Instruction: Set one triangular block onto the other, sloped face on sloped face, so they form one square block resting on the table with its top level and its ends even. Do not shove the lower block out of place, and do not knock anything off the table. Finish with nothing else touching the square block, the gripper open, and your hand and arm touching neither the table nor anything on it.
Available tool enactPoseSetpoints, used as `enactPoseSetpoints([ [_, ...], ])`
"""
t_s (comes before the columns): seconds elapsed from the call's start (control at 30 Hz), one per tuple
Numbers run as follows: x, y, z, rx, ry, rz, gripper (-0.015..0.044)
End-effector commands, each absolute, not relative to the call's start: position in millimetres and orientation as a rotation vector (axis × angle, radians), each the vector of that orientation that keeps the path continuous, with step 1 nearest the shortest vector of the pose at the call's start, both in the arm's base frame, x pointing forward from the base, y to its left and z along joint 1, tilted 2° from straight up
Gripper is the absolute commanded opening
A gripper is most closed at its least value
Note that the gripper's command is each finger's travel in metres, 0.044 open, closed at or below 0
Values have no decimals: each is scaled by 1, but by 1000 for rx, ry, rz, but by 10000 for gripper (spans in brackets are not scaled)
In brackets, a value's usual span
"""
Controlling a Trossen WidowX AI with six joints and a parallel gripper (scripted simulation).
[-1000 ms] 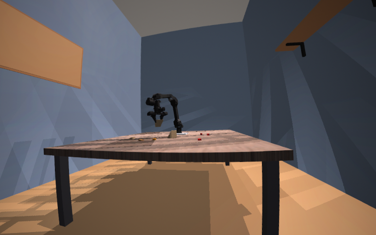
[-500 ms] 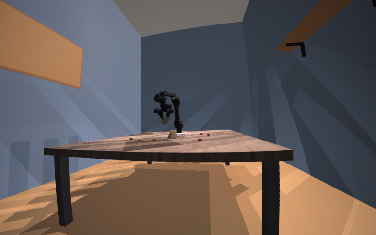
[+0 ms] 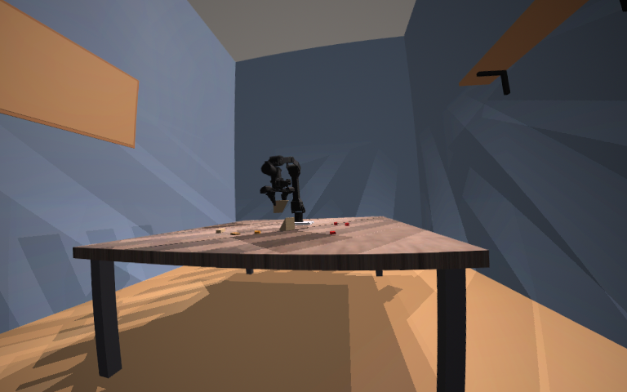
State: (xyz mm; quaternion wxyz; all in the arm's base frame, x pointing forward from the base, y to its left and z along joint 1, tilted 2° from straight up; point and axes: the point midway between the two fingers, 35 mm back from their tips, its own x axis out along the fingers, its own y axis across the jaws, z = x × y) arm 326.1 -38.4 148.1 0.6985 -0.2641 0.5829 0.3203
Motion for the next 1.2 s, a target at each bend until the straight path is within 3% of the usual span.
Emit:
enactPoseSetpoints([
  [0.0,331,-33,130,-589,1303,709,0],
  [0.6,341,-13,84,-587,1301,710,0],
  [1.17,342,-12,83,-589,1302,709,0],
])
